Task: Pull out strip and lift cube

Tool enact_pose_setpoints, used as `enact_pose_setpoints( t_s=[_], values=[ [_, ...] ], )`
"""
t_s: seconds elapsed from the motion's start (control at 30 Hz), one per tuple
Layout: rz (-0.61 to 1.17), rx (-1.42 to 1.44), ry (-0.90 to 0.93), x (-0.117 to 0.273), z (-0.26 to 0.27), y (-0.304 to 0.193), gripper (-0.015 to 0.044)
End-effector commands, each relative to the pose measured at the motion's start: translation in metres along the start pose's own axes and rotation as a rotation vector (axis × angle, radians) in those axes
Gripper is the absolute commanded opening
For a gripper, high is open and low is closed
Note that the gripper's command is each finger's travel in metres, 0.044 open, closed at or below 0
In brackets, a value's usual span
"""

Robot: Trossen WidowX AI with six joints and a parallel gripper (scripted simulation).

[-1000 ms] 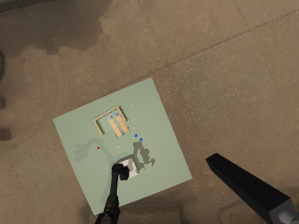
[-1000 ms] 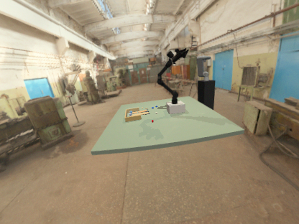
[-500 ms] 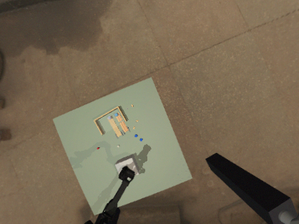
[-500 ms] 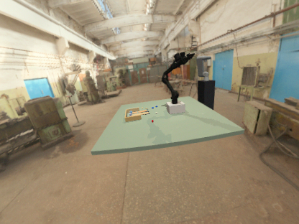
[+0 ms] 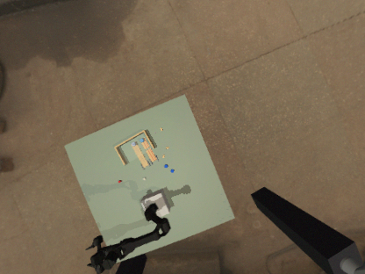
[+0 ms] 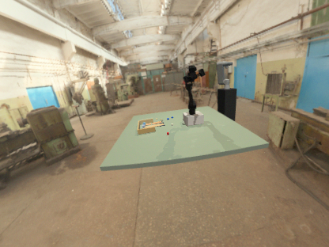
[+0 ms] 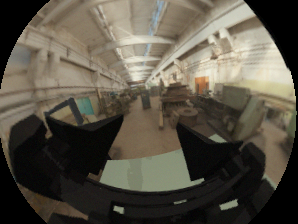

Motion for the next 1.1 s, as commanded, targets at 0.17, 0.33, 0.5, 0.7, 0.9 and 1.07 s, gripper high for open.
enact_pose_setpoints(
  t_s=[0.17,0.33,0.5,0.7,0.9,1.07],
  values=[
    [-0.078,0.075,-0.426,-0.001,-0.117,0.004,0.0400],
    [-0.093,0.087,-0.667,0.020,-0.186,0.002,0.0400],
    [-0.099,0.074,-0.904,0.059,-0.247,-0.004,0.0400],
    [-0.098,0.023,-1.175,0.122,-0.306,-0.018,0.0400],
    [-0.097,-0.073,-1.439,0.195,-0.344,-0.045,0.0400],
    [-0.098,-0.149,-1.583,0.237,-0.356,-0.066,0.0400]
  ],
)
Point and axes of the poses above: the point midway between the two fingers, 35 mm back from their tips, its own x axis back along the fingers, its own z axis across the jaws, y = z × x, the point moved 7 cm from there along x, back along the fingers, and after that the axes turned 14 degrees about -x, right-handed, at the moved point
